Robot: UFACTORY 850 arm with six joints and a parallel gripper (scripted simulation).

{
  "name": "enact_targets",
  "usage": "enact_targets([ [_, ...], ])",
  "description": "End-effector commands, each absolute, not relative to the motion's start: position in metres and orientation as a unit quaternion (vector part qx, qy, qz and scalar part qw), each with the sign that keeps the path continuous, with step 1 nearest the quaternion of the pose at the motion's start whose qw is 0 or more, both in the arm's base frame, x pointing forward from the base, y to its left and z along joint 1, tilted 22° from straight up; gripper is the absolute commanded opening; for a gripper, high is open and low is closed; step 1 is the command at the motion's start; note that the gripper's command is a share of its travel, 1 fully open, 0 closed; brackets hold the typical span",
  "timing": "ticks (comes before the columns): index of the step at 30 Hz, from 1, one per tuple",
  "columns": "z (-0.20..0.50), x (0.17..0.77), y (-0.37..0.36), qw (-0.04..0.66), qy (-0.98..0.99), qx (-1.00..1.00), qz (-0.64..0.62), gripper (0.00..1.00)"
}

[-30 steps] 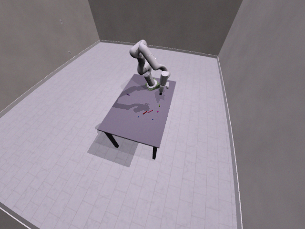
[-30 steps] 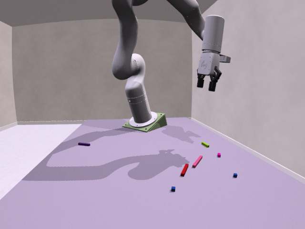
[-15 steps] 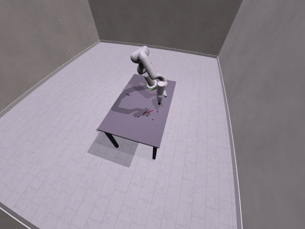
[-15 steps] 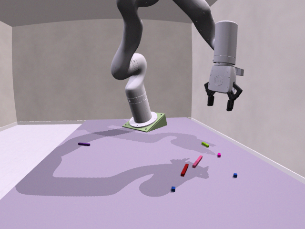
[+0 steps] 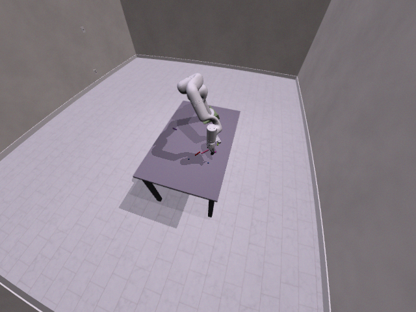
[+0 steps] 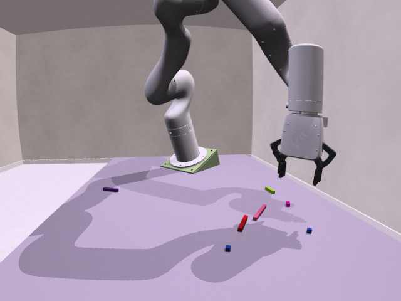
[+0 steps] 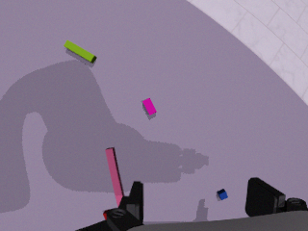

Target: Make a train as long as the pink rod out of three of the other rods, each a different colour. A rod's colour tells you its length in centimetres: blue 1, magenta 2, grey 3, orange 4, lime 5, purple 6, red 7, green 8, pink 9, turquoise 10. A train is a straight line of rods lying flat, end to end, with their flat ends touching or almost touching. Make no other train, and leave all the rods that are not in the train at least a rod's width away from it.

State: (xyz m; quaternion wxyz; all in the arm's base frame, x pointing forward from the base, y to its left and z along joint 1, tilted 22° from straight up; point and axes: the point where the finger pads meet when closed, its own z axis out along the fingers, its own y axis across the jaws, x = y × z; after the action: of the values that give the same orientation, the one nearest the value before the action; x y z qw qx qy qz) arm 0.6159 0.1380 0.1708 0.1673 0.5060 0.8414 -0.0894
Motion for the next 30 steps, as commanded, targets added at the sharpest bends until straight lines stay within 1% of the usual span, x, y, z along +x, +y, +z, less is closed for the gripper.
enact_targets([
  [1, 0.164, 0.635, 0.127, 0.166, 0.853, 0.487, -0.088, 1.00],
  [6, 0.152, 0.659, 0.104, 0.169, 0.869, 0.457, -0.089, 1.00],
  [30, 0.152, 0.660, 0.103, 0.169, 0.870, 0.456, -0.089, 1.00],
])
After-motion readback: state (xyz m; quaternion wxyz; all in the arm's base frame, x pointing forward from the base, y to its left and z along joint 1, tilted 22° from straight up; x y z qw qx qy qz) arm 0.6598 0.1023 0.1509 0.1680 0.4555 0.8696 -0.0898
